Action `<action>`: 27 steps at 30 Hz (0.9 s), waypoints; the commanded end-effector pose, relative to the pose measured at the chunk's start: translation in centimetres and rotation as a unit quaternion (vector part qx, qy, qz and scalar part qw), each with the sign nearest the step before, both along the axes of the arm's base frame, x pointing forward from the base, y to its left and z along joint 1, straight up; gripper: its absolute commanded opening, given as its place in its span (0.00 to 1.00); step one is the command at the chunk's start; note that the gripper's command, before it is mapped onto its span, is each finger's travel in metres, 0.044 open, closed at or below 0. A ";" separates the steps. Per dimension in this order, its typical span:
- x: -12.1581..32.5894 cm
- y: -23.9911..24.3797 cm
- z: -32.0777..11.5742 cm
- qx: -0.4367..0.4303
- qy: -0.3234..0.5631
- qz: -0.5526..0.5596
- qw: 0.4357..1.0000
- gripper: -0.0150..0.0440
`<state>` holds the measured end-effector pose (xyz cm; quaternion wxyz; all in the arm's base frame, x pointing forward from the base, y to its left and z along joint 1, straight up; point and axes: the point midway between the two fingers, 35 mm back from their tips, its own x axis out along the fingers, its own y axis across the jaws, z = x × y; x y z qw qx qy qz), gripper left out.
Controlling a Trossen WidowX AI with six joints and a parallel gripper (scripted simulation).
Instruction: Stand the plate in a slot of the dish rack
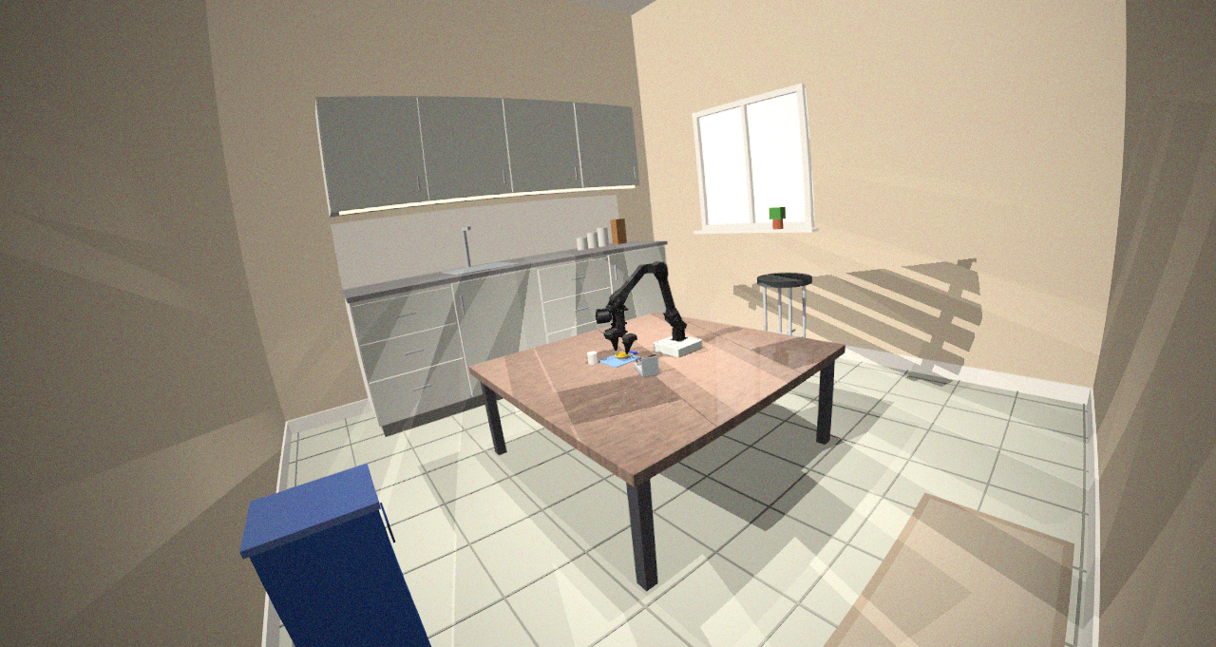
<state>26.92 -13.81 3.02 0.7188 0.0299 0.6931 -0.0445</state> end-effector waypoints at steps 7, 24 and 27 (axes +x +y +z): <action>-0.1 0.2 -2.0 0.005 0.004 0.001 1.000 0.93; -0.1 0.2 -2.2 0.005 0.004 0.001 1.000 0.82; -0.1 0.2 -2.2 0.005 0.004 0.001 1.000 0.79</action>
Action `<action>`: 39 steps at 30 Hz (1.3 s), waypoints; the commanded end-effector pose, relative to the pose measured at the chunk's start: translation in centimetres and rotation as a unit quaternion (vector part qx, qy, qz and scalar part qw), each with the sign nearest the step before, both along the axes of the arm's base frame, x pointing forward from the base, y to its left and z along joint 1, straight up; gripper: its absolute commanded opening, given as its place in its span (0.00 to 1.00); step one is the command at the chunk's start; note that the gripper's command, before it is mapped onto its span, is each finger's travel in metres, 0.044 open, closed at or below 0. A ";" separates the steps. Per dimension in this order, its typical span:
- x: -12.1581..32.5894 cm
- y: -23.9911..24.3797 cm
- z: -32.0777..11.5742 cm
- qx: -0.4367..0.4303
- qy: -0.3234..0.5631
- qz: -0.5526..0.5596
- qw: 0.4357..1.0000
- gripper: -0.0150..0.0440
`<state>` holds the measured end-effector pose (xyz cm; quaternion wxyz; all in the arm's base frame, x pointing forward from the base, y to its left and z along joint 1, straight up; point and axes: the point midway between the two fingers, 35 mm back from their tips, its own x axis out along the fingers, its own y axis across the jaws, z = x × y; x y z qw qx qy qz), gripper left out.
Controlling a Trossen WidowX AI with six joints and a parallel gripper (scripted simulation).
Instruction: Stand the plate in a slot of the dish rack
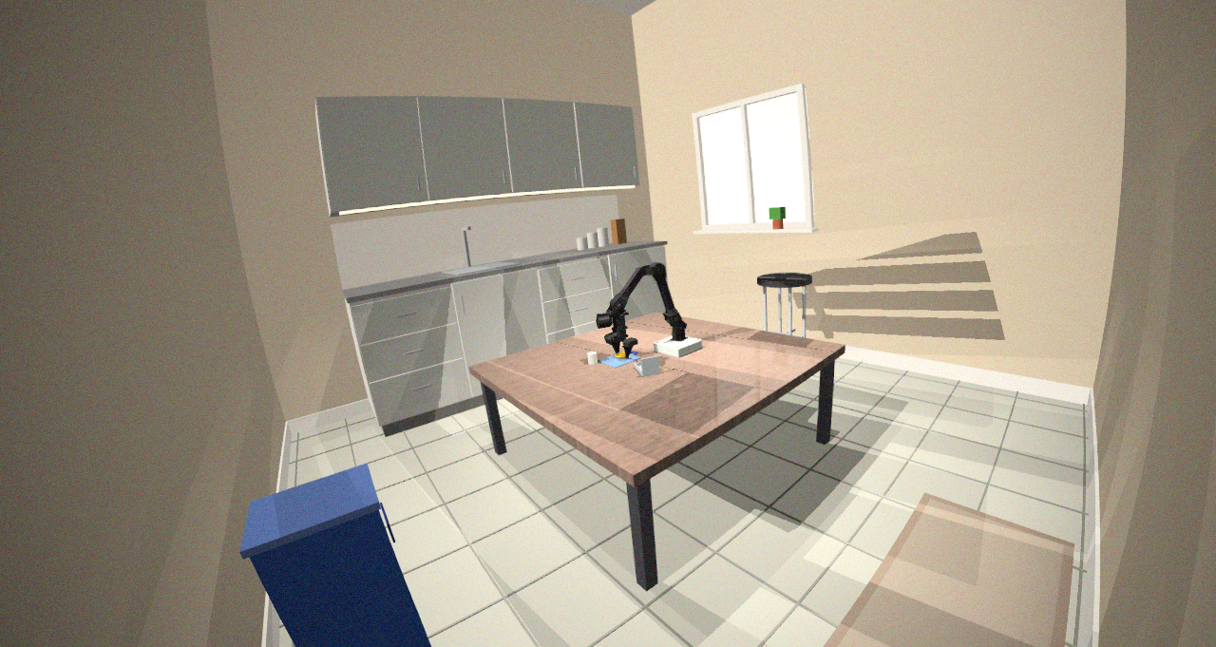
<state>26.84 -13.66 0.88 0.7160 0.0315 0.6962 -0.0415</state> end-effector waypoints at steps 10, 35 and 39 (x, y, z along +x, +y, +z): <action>0.6 -0.3 2.4 0.001 0.000 0.000 1.000 0.41; 1.3 -0.7 13.3 0.001 -0.001 0.000 1.000 0.25; 1.3 -0.7 14.8 0.001 -0.001 0.000 1.000 0.25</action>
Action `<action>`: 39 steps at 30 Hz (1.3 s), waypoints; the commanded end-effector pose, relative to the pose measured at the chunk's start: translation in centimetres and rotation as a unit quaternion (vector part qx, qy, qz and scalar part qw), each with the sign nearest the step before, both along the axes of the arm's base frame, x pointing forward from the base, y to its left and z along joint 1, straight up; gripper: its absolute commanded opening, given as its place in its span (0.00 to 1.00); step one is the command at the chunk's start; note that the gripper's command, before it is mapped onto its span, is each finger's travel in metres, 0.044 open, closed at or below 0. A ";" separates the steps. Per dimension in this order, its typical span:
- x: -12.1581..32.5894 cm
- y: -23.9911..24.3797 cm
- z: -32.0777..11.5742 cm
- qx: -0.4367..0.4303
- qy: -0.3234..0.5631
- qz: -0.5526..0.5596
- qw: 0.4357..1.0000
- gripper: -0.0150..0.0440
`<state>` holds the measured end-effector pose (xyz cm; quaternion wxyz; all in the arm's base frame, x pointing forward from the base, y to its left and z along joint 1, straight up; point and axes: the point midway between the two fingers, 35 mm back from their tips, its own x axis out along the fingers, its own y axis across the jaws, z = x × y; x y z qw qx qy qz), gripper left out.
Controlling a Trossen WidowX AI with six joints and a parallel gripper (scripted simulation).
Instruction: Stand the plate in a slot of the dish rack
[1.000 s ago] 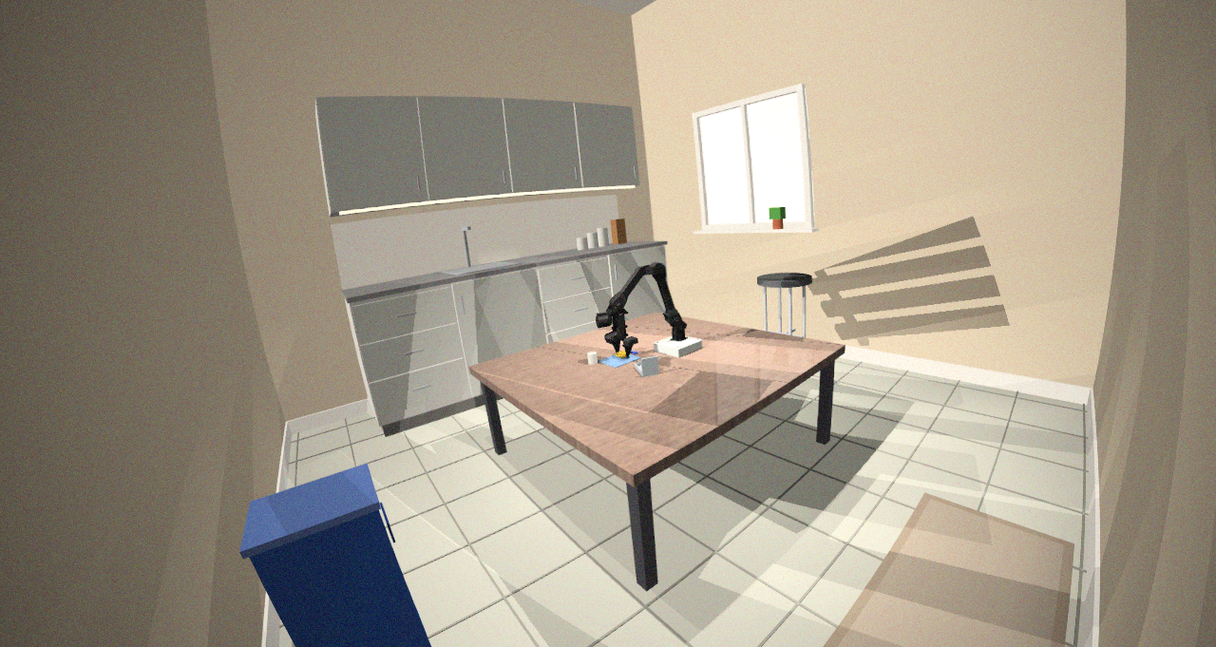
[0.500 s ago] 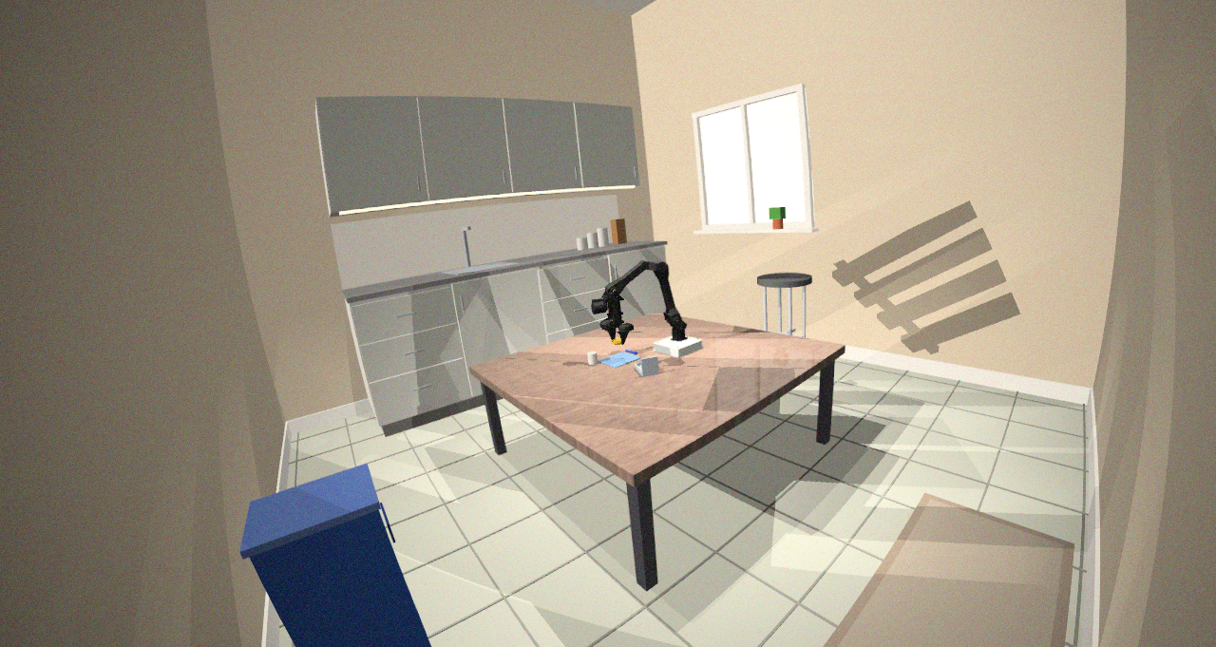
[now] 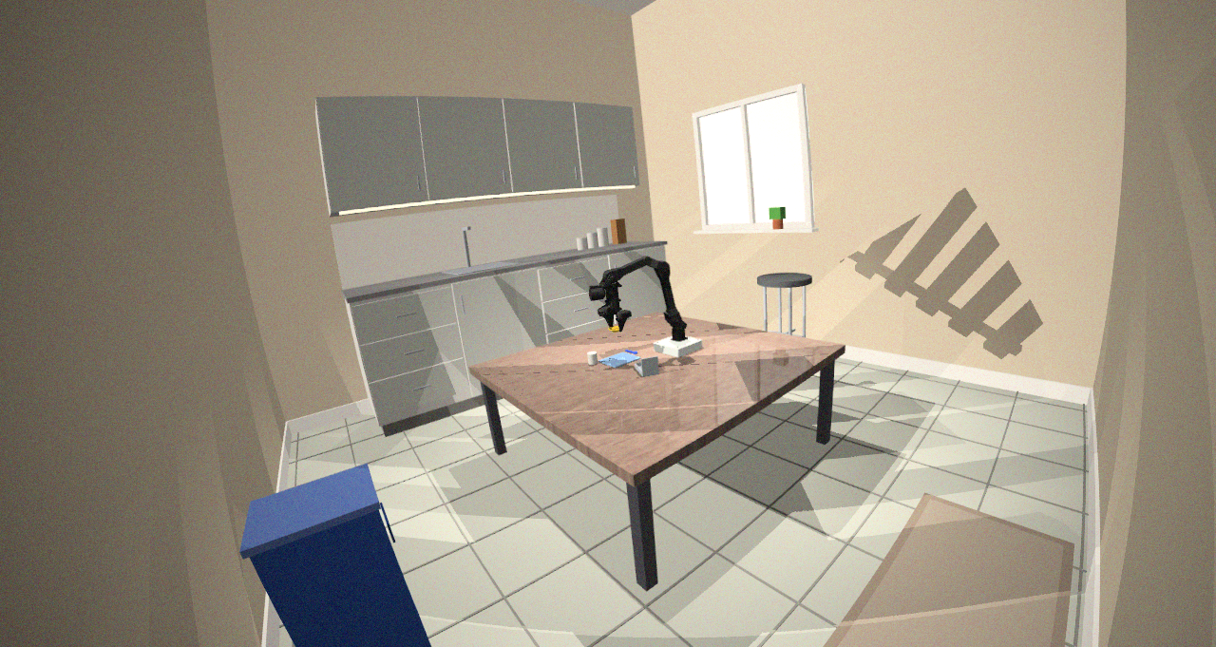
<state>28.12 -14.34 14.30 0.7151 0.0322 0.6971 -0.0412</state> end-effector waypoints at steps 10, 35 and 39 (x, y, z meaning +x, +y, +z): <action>-0.1 0.2 3.9 0.000 -0.002 -0.002 1.000 0.25; 1.2 13.5 3.1 0.025 -0.012 -0.210 0.977 0.25; 3.1 13.8 1.6 0.059 -0.035 -0.202 0.977 0.25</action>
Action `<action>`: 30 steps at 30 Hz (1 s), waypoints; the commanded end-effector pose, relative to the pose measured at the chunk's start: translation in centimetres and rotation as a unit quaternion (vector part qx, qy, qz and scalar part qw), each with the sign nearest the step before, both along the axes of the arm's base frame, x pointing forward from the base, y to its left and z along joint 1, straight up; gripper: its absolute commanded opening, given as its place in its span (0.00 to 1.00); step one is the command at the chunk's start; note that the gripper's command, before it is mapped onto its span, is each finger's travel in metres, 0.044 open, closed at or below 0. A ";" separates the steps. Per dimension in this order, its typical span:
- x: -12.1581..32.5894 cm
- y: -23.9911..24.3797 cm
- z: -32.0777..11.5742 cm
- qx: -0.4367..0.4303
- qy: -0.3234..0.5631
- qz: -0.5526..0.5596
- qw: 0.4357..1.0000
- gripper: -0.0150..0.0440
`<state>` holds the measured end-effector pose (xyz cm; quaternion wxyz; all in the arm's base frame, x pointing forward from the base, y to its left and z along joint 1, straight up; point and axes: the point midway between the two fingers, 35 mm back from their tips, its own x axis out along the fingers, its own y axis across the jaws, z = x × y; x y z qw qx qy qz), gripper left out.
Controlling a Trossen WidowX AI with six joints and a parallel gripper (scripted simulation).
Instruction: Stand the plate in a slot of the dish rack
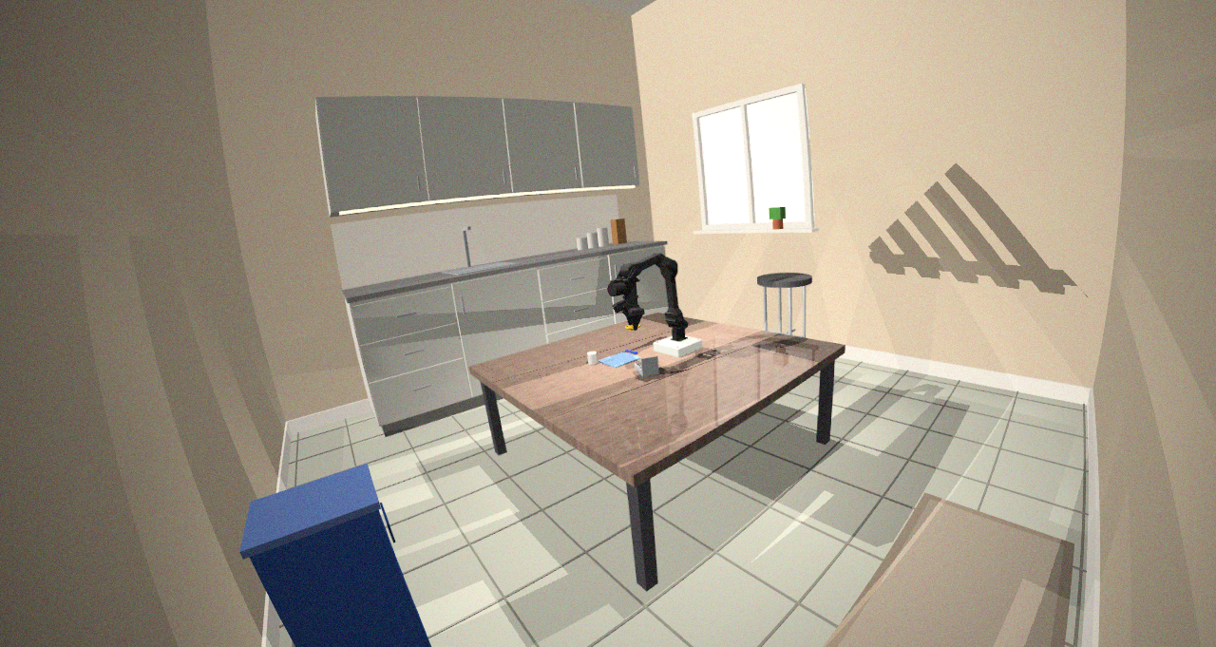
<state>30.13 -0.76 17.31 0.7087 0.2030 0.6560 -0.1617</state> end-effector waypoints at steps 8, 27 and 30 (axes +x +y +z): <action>4.4 0.6 -4.1 0.072 -0.075 0.025 0.994 0.25; 10.1 0.6 -8.7 0.163 -0.237 0.095 0.953 0.25; 10.6 0.5 -9.2 0.174 -0.263 0.108 0.943 0.25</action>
